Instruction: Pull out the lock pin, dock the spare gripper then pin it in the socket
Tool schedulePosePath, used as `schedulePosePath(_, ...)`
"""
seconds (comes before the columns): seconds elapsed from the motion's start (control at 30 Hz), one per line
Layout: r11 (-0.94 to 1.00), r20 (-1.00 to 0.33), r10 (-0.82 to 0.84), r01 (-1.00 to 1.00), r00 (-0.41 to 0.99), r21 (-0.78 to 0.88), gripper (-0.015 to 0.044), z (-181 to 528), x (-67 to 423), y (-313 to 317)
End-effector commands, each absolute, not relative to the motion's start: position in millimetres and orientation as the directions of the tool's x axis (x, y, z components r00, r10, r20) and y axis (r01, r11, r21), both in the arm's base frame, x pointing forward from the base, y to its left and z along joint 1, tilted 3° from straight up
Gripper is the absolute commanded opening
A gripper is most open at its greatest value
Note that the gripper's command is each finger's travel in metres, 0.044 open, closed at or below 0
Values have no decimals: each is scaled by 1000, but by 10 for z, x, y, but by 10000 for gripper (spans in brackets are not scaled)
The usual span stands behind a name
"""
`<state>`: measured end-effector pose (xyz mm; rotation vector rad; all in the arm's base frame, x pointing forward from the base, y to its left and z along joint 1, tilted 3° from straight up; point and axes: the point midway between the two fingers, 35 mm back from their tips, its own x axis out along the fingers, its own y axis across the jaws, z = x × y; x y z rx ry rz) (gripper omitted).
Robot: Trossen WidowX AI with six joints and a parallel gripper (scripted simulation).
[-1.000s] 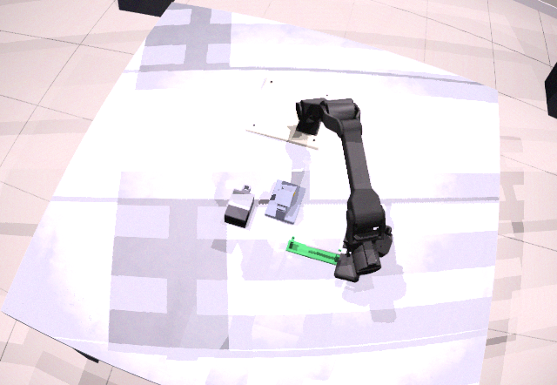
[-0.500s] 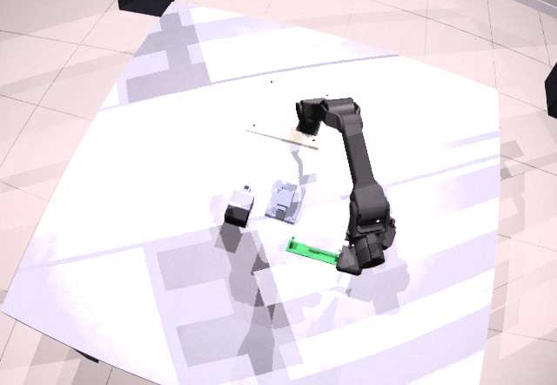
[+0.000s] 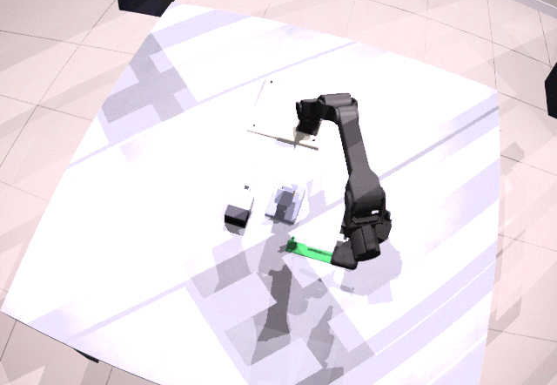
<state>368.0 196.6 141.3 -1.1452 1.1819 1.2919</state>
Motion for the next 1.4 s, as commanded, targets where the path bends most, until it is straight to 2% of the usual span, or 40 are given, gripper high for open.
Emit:
schedulePosePath(0.0, -6, -996, 62, -998, 59, -59, 180, 1828, 3724, 1614)
schedulePosePath(0.3, -6, -996, 60, -998, 64, -65, 180, 1800, 3733, 1598)
schedulePosePath(0.57, -6, -996, 61, -998, 64, -65, 180, 1169, 3770, 1600)
schedulePosePath(1.37, -6, -996, 60, -998, 64, -65, 180, 818, 3804, 1591)
